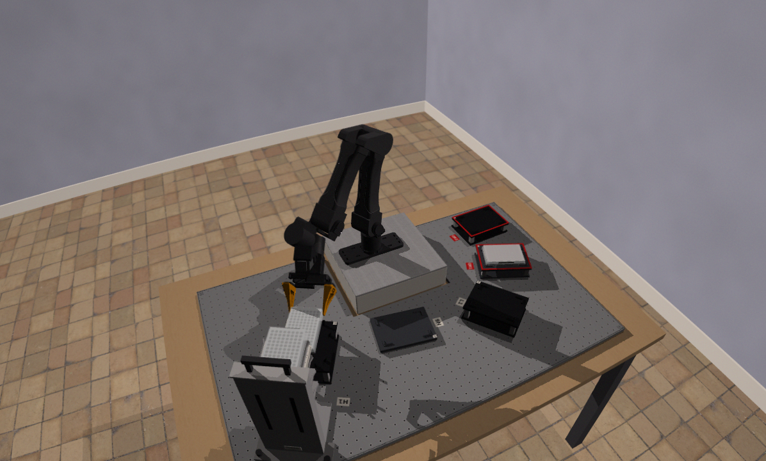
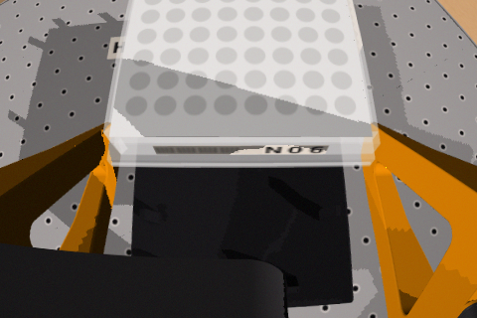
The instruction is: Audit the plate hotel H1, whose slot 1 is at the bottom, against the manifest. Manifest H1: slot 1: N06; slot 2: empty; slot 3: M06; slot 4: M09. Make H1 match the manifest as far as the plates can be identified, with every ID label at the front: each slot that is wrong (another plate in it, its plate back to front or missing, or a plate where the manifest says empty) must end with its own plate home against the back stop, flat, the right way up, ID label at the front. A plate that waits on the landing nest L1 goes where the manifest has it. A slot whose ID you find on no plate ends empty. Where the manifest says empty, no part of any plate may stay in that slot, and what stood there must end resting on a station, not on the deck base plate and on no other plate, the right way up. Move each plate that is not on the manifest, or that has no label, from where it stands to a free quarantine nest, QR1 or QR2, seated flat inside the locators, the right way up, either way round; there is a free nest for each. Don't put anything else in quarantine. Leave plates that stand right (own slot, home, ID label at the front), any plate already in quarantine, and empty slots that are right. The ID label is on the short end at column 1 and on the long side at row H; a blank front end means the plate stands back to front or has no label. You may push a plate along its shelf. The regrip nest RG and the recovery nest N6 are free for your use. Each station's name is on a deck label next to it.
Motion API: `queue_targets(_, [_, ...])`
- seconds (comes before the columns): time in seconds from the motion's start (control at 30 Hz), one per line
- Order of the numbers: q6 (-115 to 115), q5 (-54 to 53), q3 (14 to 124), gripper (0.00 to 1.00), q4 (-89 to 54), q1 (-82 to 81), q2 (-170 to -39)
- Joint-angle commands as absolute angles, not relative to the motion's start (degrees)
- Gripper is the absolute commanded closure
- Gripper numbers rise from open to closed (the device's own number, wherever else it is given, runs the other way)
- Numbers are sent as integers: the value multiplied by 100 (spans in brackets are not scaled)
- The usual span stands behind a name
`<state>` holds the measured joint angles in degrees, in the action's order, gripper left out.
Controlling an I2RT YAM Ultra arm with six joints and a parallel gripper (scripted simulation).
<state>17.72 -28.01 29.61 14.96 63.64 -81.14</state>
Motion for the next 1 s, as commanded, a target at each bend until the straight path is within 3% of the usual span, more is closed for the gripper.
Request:
queue_targets(0.0, [1868,-2961,2942,14,1498,6460,-7864])
queue_targets(0.97, [1931,-3052,2496,14,2214,6492,-8337])
